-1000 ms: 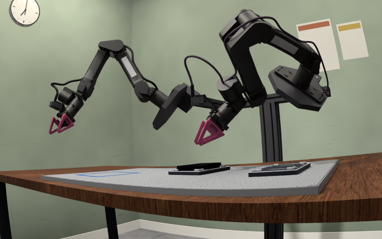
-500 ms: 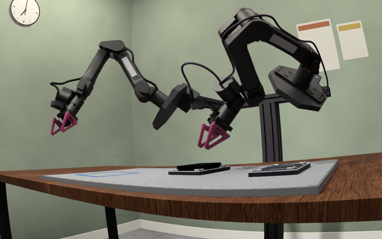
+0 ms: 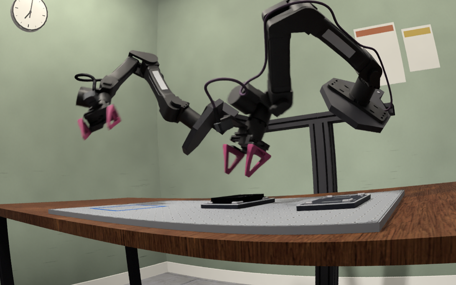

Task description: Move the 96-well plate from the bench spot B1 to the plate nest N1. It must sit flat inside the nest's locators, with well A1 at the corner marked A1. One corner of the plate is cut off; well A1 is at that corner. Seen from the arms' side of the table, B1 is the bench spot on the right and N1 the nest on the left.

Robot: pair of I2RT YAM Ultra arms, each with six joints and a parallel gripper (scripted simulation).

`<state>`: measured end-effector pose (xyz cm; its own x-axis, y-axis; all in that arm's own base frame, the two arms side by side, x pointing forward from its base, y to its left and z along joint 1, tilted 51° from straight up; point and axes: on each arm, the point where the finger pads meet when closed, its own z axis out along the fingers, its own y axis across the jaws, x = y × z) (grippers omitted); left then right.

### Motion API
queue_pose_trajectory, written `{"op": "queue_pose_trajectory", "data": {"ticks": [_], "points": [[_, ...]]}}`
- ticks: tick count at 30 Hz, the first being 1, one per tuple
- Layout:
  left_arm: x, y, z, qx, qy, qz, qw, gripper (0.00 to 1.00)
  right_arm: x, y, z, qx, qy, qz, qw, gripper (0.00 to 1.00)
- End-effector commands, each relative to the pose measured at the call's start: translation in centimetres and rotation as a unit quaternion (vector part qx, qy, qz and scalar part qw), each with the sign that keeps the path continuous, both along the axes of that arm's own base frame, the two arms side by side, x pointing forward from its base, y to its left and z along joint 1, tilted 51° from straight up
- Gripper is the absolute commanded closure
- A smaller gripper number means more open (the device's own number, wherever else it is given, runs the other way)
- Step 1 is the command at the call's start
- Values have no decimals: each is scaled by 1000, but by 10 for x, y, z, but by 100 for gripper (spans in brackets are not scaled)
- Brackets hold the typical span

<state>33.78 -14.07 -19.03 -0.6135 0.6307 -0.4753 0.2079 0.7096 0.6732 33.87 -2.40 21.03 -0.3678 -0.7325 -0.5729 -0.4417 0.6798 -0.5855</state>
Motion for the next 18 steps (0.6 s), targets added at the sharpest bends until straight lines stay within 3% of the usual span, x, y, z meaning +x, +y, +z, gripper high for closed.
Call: {"op": "queue_pose_trajectory", "data": {"ticks": [1, 6, 18], "points": [[-1, -3, 0, -10, 17, 103, 994, 0, -36, 34, -25, -37, 66, 40, 996, 0], [-6, 2, -3, -1, 29, 134, 991, 0, -54, 61, -38, -58, 95, 88, 990, 0], [-6, 10, -7, 3, 54, 259, 964, 0, -141, 111, -83, -187, 185, 261, 929, 0]]}}
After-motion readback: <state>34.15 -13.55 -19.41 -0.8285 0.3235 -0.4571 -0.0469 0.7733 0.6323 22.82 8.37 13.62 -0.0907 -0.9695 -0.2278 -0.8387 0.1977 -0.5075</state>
